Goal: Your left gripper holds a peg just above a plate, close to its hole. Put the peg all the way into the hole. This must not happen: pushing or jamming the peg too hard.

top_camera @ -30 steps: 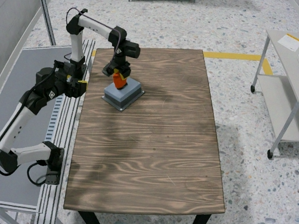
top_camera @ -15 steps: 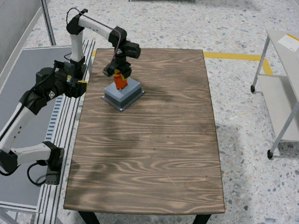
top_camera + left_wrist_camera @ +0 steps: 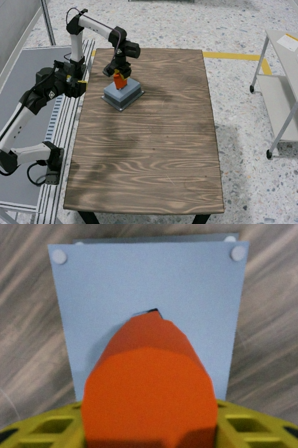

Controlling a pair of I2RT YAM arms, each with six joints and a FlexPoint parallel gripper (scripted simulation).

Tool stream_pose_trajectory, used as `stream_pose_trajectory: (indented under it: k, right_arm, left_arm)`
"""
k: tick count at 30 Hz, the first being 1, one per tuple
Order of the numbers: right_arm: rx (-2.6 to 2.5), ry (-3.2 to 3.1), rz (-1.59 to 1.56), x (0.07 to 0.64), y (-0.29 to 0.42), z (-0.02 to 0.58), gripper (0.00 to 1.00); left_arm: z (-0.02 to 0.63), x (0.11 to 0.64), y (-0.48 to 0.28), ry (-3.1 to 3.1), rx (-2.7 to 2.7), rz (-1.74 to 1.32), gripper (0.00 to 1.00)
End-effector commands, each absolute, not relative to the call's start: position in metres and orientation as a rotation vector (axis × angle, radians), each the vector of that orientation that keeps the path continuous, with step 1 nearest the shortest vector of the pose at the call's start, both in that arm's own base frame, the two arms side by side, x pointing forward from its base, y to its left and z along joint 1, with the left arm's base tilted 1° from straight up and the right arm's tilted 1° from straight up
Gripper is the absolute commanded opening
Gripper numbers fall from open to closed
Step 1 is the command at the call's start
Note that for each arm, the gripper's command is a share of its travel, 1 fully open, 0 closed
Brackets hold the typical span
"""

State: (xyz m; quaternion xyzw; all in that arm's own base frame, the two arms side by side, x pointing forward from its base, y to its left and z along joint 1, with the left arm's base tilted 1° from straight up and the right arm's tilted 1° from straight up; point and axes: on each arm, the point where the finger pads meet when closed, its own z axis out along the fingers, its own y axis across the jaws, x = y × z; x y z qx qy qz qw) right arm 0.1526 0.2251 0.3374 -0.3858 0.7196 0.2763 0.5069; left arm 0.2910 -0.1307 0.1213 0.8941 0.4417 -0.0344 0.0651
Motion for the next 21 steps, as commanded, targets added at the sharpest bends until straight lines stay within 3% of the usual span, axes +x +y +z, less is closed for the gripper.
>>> stream_pose_trajectory:
  k: [1, 21]
  right_arm:
    - [-0.932, 1.768, 0.653, 0.153, 0.224, 0.327, 1.00]
    - [-0.932, 1.768, 0.653, 0.153, 0.224, 0.327, 1.00]
  left_arm:
    - [0.132, 0.297, -0.135, 1.292, 2.654, -0.061, 0.33]
    - [0.112, 0.295, -0.134, 1.306, 2.669, -0.097, 0.33]
